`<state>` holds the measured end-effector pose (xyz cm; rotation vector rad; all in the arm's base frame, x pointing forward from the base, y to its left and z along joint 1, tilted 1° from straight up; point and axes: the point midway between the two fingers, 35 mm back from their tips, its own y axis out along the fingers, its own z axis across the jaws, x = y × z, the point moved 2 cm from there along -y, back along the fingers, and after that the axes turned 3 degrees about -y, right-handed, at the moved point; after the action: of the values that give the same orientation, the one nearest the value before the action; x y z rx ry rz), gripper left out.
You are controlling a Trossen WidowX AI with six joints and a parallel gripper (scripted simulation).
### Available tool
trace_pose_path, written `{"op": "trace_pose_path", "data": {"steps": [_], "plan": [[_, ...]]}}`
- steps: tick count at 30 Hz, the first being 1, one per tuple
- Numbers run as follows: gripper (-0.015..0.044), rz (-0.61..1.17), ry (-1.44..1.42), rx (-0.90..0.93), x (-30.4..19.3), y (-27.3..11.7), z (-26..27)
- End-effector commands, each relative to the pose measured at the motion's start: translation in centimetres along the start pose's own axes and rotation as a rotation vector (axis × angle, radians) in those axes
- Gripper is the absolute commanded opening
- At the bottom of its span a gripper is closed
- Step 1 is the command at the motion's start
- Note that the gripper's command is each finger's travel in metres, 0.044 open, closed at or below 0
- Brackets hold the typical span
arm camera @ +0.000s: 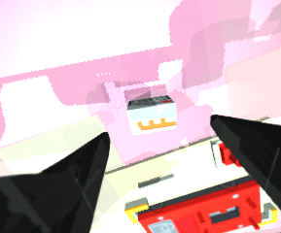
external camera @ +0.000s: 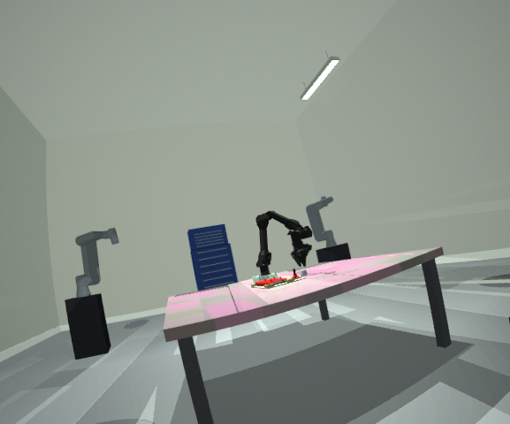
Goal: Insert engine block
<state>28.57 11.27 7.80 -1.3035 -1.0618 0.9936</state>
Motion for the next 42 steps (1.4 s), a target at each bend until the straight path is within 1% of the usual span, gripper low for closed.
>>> {"op": "trace_pose_path", "data": {"steps": [1,26,34,41,42], "plan": [[0.0440,0.000,0.005,0.005,0.0,0.6,0.2],[0.0440,0.000,0.005,0.006,-0.1,4.4,0.3],[0.0230,0.000,0.005,0.006,-0.1,4.4,0.3],[0.0183,0.000,0.005,0.006,-0.1,4.4,0.3],[0.0157,0.000,0.005,0.006,-0.1,4.4,0.3]]}}
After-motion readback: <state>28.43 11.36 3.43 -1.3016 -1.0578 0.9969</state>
